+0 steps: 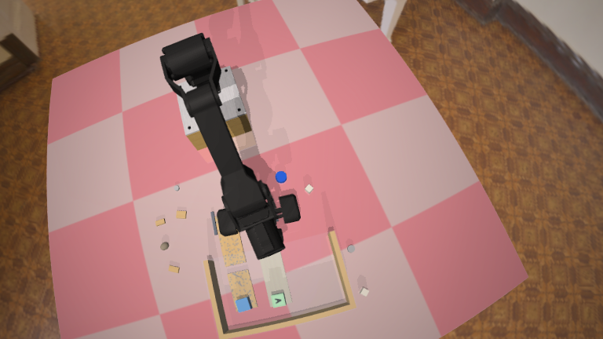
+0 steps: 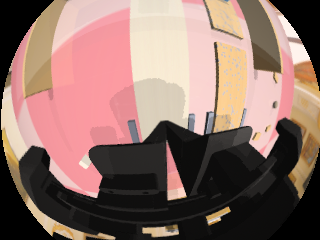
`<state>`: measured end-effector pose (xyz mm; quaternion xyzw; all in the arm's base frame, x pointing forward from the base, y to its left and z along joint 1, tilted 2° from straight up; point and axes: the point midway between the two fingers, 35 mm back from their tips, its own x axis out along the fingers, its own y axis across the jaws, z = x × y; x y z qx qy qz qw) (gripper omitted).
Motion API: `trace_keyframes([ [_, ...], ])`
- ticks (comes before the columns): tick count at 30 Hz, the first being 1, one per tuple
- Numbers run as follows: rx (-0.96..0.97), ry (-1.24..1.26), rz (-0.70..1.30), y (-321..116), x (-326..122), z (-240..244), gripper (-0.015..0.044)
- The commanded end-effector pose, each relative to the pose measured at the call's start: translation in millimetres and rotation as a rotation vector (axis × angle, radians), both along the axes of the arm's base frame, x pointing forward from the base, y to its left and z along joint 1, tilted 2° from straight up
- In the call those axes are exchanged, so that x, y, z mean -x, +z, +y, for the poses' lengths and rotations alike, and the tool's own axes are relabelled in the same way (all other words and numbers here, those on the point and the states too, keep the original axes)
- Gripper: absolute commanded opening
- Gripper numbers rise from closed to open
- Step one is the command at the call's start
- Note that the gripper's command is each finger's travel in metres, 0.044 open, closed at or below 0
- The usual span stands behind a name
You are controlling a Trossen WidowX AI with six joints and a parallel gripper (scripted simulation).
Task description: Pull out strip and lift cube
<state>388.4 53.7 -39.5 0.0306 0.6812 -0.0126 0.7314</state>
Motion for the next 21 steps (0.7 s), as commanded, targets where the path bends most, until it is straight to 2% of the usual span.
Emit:
trace_keyframes([
  [1,0.003,-0.005,-0.002,-0.6,-0.3,-0.3,0.0000],
  [21,0.003,-0.005,-0.002,-2.5,-0.4,-0.3,0.0000],
])
